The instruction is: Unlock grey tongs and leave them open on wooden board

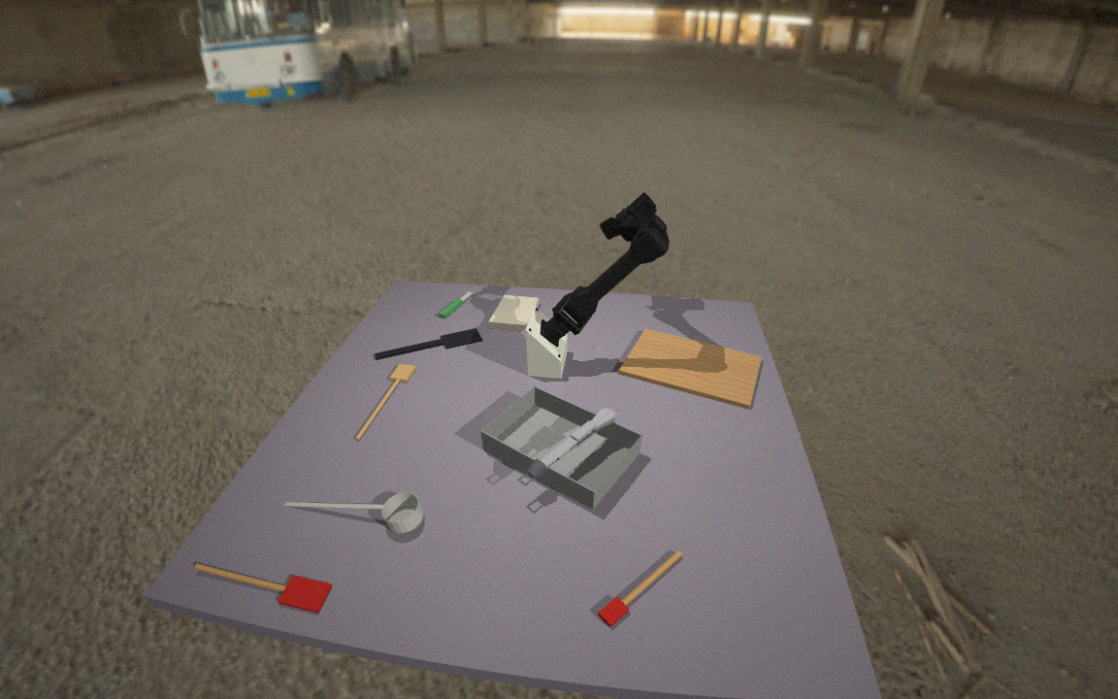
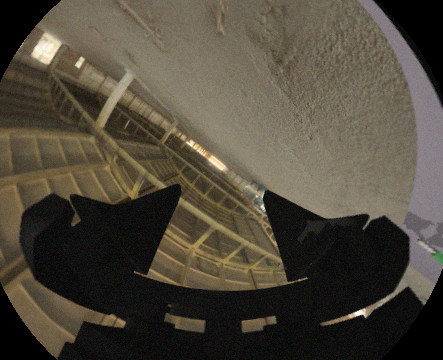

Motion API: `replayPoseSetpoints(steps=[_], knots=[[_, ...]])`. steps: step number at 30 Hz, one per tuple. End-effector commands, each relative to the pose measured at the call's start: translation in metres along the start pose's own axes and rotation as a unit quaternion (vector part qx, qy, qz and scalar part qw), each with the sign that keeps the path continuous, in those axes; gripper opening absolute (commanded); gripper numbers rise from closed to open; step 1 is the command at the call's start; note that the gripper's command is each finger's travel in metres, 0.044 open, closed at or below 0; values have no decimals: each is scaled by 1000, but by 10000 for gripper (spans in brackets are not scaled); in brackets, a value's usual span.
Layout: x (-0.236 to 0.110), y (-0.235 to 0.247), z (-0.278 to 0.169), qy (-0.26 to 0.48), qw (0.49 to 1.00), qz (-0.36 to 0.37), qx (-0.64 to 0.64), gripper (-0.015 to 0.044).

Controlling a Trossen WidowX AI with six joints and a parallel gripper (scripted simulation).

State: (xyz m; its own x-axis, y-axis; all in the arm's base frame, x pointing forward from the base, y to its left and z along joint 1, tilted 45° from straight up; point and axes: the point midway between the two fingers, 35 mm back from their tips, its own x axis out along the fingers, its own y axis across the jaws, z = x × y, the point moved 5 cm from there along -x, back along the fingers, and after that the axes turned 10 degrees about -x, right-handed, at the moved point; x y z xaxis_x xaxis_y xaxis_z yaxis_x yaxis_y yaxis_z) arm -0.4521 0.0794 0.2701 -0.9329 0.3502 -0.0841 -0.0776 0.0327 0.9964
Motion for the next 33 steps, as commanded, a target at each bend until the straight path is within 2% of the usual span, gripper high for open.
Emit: replayPoseSetpoints(steps=[1, 5, 6, 22, 33], knots=[[0, 0, 1, -1, 1000, 0, -1, 374], [0, 2, 10, -10, 1000, 1, -13, 269], [1, 3, 14, -14, 1000, 1, -19, 260], [-17, 31, 144, -139, 969, -20, -205, 260], [-63, 54, 243, -234, 907, -76, -343, 260]])
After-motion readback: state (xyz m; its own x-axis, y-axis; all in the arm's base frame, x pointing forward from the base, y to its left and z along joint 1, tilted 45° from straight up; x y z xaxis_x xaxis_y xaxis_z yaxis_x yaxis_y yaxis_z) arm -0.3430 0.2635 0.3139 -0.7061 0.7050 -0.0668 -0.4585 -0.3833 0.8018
